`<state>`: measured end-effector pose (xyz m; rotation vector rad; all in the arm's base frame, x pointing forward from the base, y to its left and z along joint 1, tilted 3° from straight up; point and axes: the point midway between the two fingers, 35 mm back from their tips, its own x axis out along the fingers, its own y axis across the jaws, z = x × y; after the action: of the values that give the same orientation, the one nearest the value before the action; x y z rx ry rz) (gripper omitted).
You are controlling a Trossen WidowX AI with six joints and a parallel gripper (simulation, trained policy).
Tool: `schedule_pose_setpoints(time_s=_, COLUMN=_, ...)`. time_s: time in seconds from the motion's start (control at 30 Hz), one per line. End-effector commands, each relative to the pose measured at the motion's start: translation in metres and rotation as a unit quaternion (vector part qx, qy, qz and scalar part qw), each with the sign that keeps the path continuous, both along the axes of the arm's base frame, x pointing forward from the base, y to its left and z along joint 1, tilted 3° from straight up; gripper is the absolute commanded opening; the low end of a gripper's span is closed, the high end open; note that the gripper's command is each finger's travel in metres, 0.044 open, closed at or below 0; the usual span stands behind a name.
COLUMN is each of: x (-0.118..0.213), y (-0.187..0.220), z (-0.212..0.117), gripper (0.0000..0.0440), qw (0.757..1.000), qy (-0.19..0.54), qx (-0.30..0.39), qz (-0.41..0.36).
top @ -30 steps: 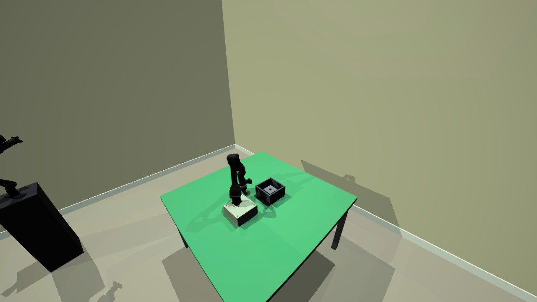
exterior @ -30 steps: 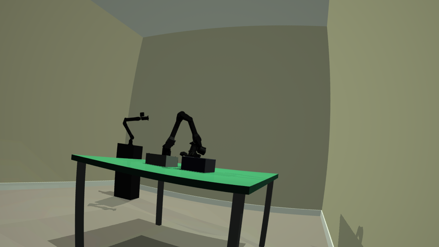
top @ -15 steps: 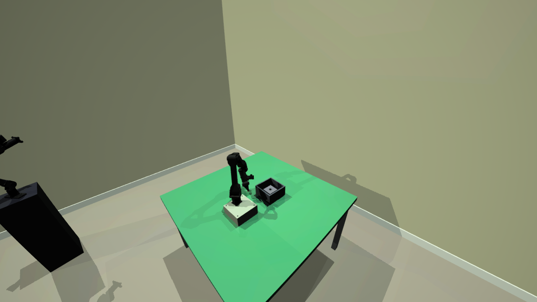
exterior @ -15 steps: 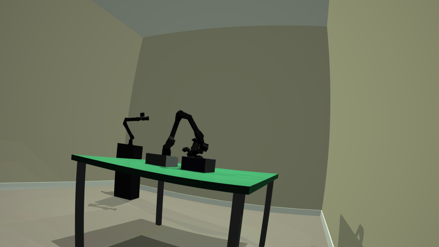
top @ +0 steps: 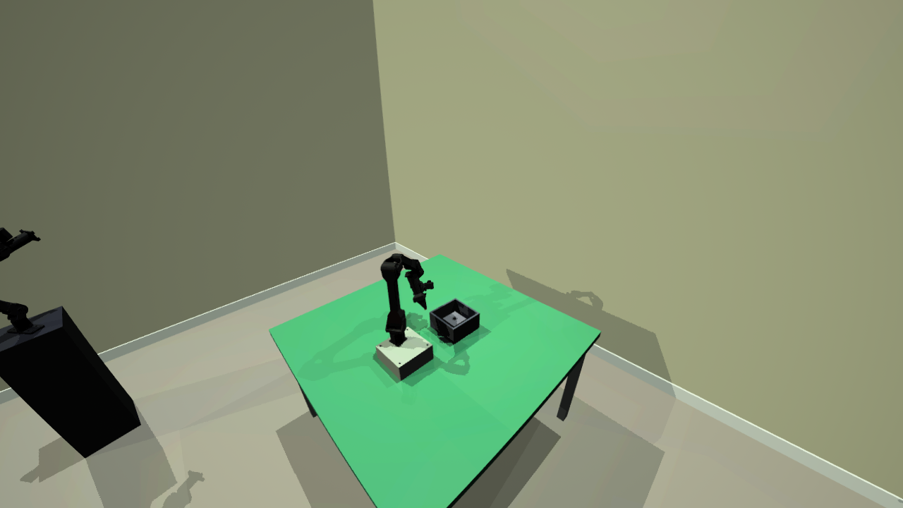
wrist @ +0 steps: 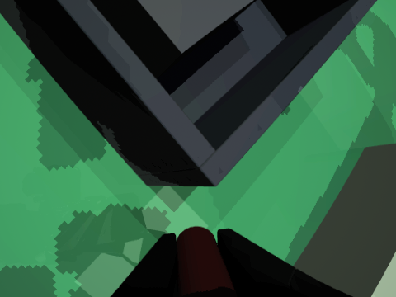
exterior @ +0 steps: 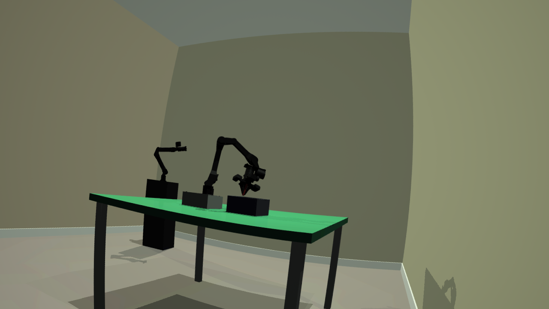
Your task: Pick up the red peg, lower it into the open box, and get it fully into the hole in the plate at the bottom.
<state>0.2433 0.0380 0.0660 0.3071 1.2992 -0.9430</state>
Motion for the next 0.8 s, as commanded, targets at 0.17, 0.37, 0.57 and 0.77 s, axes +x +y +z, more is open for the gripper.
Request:
schedule_pose_setpoints(time_s=0.17, x=0.02, y=-0.037, z=0.022, gripper=0.0, qw=0.998, qy=-0.033, qx=-0.009, qz=-0.049)
schedule_pose_setpoints(time_s=0.37, x=0.032, y=-0.063, z=0.024, gripper=0.0, qw=0.996, qy=-0.043, qx=-0.009, qz=-0.075)
schedule_pose_setpoints(time_s=0.57, x=0.041, y=-0.089, z=0.016, gripper=0.0, qw=0.995, qy=-0.045, qx=-0.004, qz=-0.091)
schedule_pose_setpoints(time_s=0.77, x=0.052, y=-0.111, z=0.004, gripper=0.0, qw=0.995, qy=-0.047, qx=0.01, qz=-0.092)
